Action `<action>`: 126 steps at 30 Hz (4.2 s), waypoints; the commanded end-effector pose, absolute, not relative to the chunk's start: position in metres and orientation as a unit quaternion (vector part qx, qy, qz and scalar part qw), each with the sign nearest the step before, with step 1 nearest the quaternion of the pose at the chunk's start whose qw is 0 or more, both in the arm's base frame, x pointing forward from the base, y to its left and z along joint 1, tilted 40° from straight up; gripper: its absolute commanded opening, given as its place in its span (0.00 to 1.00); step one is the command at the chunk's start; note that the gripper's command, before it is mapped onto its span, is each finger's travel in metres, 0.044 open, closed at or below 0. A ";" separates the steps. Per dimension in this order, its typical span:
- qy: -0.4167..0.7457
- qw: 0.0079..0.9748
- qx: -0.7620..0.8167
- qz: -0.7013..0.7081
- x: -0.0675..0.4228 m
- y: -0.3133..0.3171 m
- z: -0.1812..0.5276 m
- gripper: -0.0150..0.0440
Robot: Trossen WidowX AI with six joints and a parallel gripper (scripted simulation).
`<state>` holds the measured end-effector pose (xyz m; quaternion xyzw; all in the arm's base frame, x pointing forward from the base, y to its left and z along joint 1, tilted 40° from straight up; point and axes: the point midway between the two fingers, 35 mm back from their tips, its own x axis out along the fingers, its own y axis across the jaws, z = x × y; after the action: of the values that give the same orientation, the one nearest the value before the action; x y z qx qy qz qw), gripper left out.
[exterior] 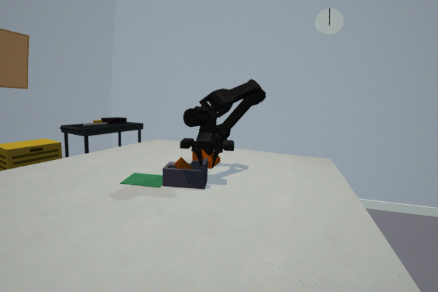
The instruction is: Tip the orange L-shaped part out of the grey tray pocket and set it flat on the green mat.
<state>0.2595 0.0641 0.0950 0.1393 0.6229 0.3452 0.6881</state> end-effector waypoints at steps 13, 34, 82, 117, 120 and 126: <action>0.614 0.699 0.139 0.339 0.265 0.008 0.147 0.56; 0.614 0.699 0.139 0.339 0.265 0.008 0.147 0.56; 0.677 0.396 0.589 -0.194 0.298 -0.021 0.076 0.73; 0.677 0.400 0.587 -0.192 0.299 0.002 0.049 0.46; 0.677 0.400 0.587 -0.192 0.299 0.002 0.049 0.43; 0.677 0.400 0.587 -0.192 0.299 0.002 0.049 0.26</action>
<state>0.2988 0.0026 0.0485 0.5874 0.6770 -0.1930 0.3993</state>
